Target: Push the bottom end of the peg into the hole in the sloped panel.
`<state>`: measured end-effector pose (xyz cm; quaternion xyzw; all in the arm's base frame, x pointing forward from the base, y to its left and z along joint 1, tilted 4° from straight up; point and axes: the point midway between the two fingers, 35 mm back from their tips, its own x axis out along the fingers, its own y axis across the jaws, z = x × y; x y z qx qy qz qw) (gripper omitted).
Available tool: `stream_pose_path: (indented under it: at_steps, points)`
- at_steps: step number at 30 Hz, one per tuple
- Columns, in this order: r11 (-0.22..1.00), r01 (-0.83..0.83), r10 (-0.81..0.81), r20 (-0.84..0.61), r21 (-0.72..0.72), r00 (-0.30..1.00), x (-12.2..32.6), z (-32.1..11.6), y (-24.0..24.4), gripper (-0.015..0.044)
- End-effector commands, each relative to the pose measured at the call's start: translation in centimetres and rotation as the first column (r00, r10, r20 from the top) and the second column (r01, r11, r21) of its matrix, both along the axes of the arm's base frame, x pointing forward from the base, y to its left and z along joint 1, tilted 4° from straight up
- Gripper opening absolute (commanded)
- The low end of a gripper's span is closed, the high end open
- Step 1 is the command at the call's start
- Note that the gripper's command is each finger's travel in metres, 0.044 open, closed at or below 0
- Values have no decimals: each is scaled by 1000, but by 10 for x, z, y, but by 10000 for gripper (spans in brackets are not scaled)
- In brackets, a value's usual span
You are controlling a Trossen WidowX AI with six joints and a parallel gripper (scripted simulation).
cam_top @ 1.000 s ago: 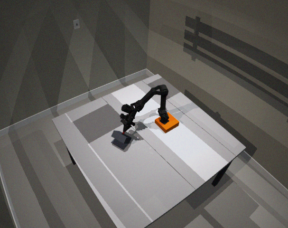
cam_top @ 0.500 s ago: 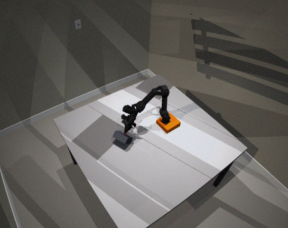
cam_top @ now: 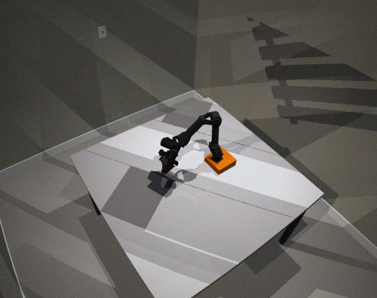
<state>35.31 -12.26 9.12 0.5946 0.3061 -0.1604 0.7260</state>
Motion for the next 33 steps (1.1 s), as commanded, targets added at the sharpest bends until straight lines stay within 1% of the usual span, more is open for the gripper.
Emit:
stream_pose_path:
  at_steps: [1,5,33]
  points:
    - [1000,0,0,0,-1,1000,0,0,0,341]
    - [1000,0,0,-1,-1,1000,-3,3,-1,440]
    - [1000,4,-4,-9,-3,1000,-37,32,-13,440]
